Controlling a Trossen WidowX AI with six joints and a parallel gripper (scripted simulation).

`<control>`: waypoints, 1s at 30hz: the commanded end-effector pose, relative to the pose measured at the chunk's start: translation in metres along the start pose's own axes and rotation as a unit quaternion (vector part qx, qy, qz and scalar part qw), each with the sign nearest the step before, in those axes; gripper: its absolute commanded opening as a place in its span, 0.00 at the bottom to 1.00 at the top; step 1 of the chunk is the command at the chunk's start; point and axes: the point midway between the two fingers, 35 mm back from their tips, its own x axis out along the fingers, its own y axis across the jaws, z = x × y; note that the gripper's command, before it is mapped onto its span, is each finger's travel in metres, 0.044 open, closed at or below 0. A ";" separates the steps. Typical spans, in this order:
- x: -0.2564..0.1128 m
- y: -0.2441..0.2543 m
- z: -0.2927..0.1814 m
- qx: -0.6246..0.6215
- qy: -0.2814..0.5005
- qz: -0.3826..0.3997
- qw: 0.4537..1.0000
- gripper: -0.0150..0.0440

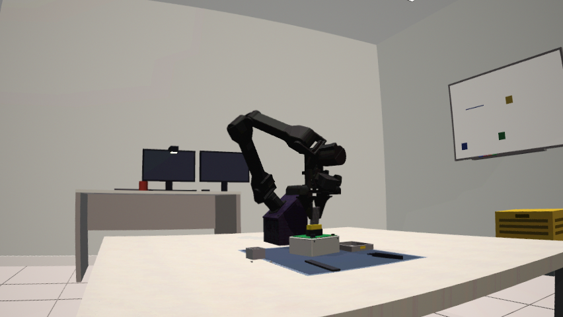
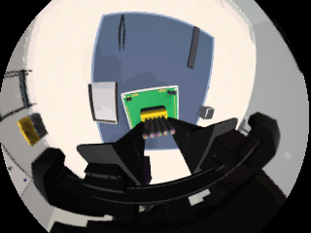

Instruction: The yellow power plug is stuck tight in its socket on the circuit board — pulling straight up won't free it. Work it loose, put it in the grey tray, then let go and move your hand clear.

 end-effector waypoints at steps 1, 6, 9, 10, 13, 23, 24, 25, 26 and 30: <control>0.000 0.000 0.000 -0.001 -0.001 -0.001 1.000 0.25; 0.000 0.000 0.000 -0.001 -0.001 -0.001 1.000 0.25; -0.001 0.000 0.000 -0.001 -0.001 -0.001 1.000 0.25; -0.001 0.000 0.000 -0.001 -0.001 -0.001 1.000 0.25; -0.004 0.000 0.000 -0.001 -0.001 -0.001 1.000 0.25; -0.012 0.000 0.000 -0.001 -0.001 -0.001 1.000 0.25; -0.012 0.000 0.000 -0.001 -0.001 -0.001 1.000 0.25; -0.013 0.000 0.000 -0.001 -0.001 -0.001 1.000 0.25; -0.014 0.000 0.000 -0.001 -0.001 -0.001 1.000 0.25; -0.017 0.000 0.000 -0.001 -0.001 -0.001 1.000 0.25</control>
